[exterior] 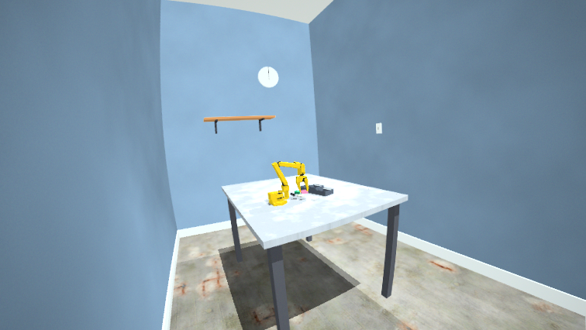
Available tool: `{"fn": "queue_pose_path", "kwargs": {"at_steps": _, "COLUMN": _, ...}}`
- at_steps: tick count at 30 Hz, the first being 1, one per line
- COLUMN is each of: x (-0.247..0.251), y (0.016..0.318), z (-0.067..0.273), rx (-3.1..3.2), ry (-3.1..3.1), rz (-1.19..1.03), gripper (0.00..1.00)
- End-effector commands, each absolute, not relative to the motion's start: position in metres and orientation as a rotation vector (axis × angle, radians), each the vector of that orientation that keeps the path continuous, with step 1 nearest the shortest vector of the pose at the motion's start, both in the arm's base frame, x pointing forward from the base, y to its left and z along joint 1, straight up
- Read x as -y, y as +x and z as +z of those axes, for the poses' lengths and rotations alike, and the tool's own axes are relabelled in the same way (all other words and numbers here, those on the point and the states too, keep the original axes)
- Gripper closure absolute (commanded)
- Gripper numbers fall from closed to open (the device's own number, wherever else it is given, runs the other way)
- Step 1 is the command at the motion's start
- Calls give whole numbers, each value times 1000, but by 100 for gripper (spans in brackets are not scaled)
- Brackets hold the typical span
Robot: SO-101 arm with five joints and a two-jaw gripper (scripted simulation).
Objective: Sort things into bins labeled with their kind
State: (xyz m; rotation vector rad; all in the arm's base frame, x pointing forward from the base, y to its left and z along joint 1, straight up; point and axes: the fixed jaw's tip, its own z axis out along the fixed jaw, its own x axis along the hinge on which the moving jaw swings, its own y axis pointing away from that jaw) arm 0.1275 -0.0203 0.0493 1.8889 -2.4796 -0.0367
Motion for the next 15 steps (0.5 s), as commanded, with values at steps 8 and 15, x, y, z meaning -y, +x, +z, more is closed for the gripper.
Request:
{"fn": "queue_pose_path", "kwargs": {"at_steps": 8, "x": 13, "y": 146, "z": 62, "rx": 2604, "ry": 1783, "rz": 19, "gripper": 100}}
{"fn": "queue_pose_path", "kwargs": {"at_steps": 15, "x": 5, "y": 157, "z": 67, "rx": 2680, "ry": 1677, "rz": 22, "gripper": 100}}
